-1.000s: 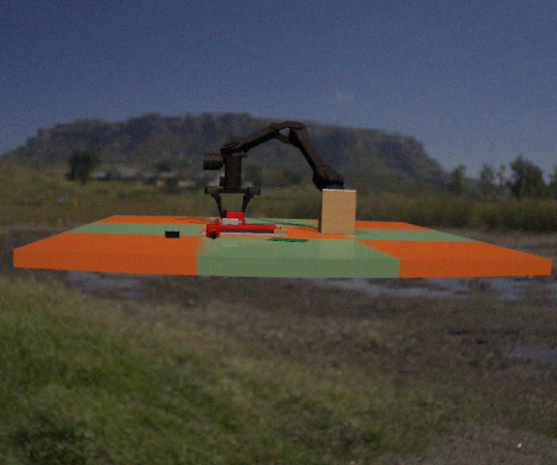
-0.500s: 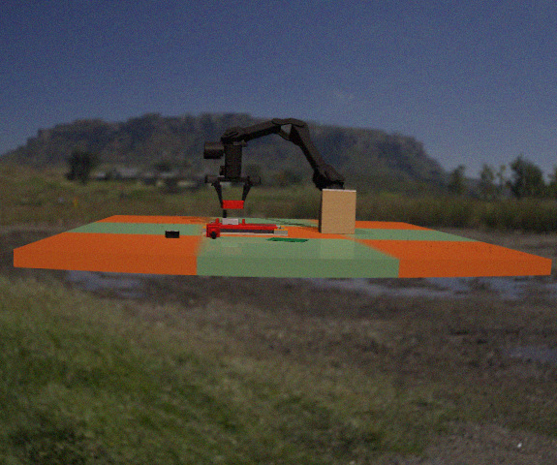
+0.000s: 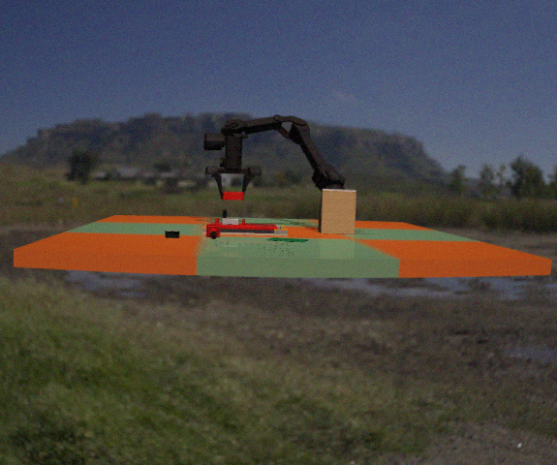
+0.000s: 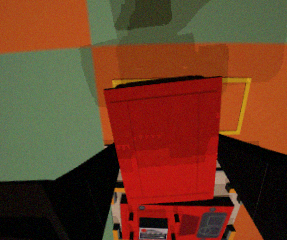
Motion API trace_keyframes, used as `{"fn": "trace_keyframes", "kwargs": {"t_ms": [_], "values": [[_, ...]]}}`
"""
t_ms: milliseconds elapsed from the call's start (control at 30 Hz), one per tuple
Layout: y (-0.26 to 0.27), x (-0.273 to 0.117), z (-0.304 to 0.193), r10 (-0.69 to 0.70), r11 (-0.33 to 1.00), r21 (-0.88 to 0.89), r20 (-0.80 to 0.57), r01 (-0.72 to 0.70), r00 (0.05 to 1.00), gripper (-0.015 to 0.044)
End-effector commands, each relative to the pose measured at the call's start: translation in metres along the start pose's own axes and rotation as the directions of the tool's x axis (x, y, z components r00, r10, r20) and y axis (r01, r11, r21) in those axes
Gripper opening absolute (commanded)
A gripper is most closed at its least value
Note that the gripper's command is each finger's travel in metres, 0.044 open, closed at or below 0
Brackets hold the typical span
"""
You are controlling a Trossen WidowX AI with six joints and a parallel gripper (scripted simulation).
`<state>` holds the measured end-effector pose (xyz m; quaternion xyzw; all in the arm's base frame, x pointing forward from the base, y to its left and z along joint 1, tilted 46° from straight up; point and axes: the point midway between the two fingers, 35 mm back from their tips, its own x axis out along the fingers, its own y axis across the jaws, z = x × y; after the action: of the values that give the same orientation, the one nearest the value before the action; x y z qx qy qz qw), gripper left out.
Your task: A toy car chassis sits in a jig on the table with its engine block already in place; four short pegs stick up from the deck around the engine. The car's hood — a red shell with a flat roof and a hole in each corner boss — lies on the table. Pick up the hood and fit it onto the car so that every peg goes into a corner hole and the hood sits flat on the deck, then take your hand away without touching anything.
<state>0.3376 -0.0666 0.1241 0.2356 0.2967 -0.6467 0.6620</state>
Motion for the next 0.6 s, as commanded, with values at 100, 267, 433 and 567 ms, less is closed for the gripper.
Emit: {"fn": "trace_keyframes", "kwargs": {"t_ms": [100, 267, 433, 567], "values": [[0.004, -0.001, -0.01, 0.002, 0.998, -0.07, -0.004, -0.002, 1.0, 0.0], [0.012, -0.002, -0.031, 0.005, 0.978, -0.21, -0.011, -0.007, 1.0, 0.0], [0.017, -0.004, -0.051, 0.006, 0.941, -0.339, -0.017, -0.012, 1.0, 0.0], [0.021, -0.005, -0.067, 0.007, 0.9, -0.437, -0.02, -0.015, 1.0, 0.0]]}}
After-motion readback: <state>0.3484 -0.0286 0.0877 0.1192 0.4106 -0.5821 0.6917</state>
